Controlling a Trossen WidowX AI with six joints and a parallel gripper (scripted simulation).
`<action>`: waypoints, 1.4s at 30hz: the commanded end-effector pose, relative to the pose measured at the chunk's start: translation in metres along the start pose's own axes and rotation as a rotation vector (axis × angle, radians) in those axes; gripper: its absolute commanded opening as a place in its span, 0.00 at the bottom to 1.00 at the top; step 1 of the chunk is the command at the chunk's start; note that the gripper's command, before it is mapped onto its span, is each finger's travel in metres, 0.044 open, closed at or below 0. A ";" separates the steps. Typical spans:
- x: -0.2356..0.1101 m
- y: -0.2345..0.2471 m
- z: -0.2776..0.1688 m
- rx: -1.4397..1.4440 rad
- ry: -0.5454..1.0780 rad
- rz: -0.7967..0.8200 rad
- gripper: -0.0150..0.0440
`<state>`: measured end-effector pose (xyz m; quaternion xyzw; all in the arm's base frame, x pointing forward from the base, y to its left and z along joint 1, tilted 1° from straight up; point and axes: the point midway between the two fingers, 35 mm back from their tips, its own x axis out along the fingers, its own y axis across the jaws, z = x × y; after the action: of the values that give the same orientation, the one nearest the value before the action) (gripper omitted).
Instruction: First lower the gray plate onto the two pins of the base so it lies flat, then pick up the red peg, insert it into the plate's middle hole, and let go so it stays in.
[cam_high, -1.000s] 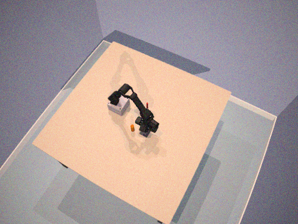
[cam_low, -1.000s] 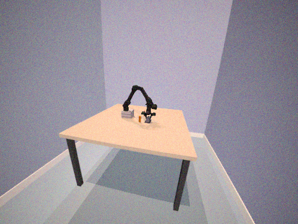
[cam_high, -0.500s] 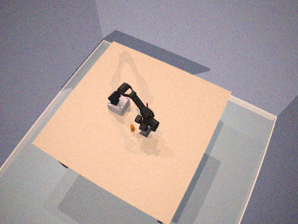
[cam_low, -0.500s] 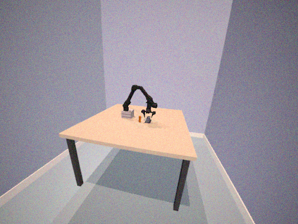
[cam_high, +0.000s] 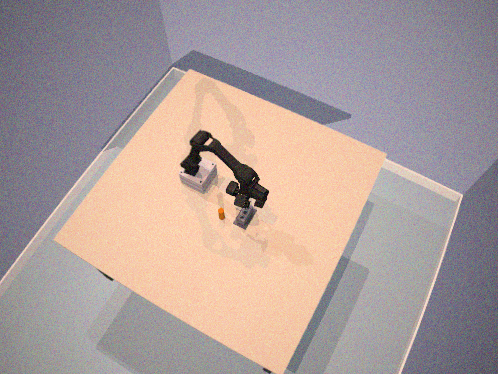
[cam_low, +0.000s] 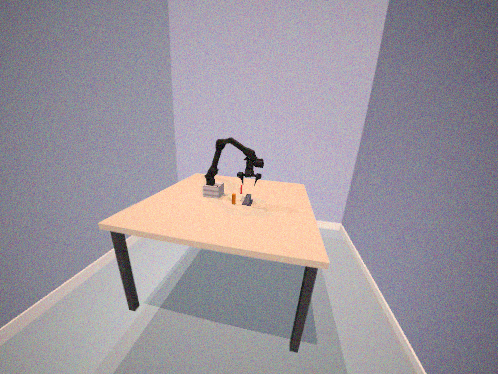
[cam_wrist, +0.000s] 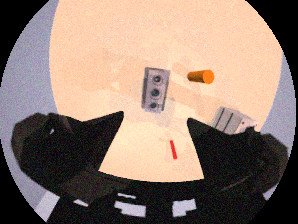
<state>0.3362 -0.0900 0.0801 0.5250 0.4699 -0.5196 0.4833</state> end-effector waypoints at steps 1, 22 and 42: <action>-0.006 -0.013 -0.059 -0.126 0.021 0.008 1.00; 0.028 -0.092 -0.177 -0.441 0.013 -0.006 1.00; 0.059 -0.090 -0.177 -0.441 0.013 -0.006 1.00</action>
<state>0.2640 0.0947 0.0245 0.4084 0.5779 -0.4001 0.5823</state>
